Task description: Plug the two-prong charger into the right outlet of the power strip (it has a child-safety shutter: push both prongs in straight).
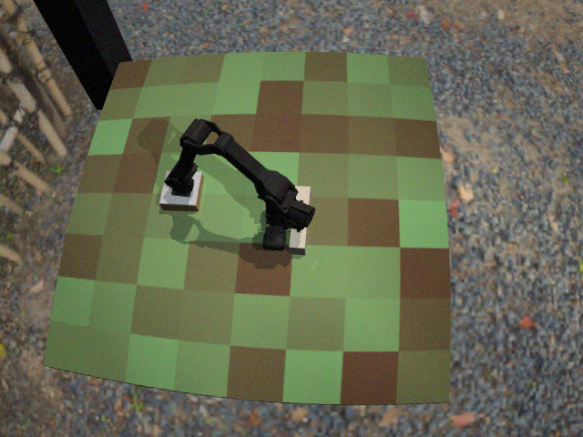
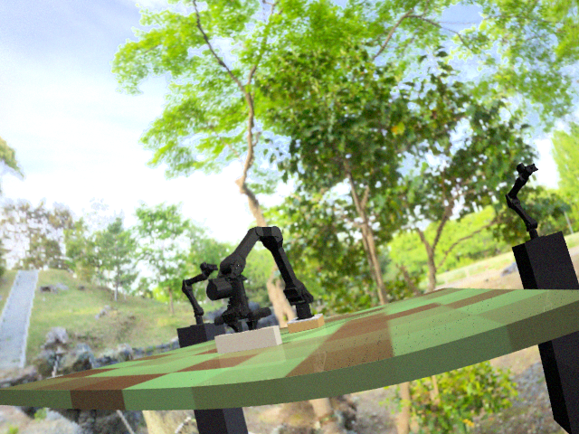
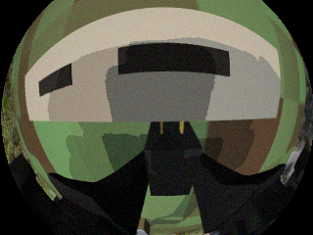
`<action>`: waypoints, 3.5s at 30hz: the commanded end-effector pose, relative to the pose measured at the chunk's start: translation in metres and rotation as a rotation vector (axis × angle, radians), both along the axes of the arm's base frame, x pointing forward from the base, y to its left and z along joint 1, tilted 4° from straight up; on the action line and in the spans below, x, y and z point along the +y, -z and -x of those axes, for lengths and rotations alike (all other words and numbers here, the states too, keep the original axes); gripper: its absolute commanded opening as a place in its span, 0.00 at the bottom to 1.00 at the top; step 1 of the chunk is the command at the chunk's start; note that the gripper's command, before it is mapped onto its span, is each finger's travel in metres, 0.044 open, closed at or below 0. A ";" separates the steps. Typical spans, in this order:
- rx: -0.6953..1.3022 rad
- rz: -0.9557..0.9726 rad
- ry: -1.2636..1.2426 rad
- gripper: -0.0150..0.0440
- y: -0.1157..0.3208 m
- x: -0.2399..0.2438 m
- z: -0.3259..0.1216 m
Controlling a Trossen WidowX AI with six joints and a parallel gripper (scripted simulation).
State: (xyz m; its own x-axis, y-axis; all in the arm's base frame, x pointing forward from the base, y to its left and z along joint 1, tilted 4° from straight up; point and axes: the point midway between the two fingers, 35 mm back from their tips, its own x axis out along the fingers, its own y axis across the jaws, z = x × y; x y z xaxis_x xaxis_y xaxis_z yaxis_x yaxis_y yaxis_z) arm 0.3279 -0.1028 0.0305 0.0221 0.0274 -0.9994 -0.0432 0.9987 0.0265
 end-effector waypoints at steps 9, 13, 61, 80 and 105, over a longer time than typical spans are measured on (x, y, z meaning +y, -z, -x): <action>-0.001 -0.003 0.004 0.25 0.000 0.001 -0.002; -0.001 -0.003 0.004 0.25 0.000 0.001 -0.002; -0.002 -0.004 0.004 0.25 -0.002 0.001 -0.013; -0.002 -0.004 0.004 0.25 -0.002 0.001 -0.014; -0.003 -0.004 0.004 0.25 -0.003 0.001 -0.024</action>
State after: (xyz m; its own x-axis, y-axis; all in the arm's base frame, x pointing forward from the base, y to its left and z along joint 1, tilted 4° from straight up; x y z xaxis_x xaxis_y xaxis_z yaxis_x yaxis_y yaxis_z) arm 0.3409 -0.1018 0.0321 -0.0023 0.0328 -0.9995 -0.0373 0.9988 0.0329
